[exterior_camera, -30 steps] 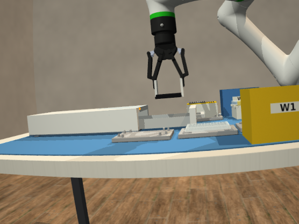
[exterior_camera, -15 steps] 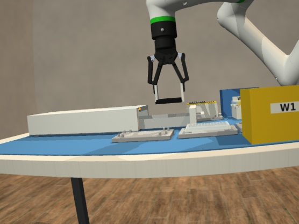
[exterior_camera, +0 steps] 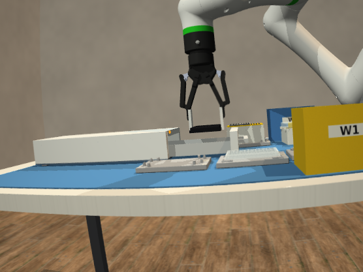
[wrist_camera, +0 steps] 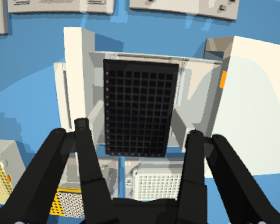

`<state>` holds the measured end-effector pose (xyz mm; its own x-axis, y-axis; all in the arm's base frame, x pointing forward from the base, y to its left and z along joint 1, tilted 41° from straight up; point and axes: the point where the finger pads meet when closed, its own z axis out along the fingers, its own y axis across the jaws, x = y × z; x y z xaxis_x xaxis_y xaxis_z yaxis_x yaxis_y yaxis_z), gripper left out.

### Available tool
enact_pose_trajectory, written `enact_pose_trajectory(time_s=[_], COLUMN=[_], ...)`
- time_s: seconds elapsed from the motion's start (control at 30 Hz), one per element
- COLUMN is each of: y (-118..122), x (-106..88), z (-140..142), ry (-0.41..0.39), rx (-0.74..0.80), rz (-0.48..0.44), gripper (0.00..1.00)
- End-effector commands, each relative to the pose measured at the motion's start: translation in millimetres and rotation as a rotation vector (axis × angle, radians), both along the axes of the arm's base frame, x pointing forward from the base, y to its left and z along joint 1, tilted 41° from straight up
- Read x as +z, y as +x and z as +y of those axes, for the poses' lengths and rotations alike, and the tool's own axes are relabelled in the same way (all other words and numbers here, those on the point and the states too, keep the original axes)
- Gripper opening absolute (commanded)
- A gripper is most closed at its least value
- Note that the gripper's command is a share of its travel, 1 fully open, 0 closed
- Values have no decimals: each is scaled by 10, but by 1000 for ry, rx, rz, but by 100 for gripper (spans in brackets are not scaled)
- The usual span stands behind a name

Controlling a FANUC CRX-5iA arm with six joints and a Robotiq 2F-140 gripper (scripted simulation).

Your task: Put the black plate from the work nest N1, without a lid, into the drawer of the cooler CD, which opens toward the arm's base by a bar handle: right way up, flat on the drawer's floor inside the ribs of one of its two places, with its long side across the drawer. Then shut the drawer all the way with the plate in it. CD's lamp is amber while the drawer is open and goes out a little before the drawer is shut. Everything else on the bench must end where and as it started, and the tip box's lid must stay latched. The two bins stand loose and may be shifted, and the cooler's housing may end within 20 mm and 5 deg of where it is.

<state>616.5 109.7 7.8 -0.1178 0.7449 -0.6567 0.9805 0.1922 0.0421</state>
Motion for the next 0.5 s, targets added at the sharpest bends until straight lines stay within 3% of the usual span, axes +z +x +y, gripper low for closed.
enact_pose_trajectory(time_s=[0.0, 0.47], y=[5, 33], x=[-19, -150], z=[-15, -125], ry=[0, 0], rx=[0, 0], rz=[0, 0], gripper=[0, 0])
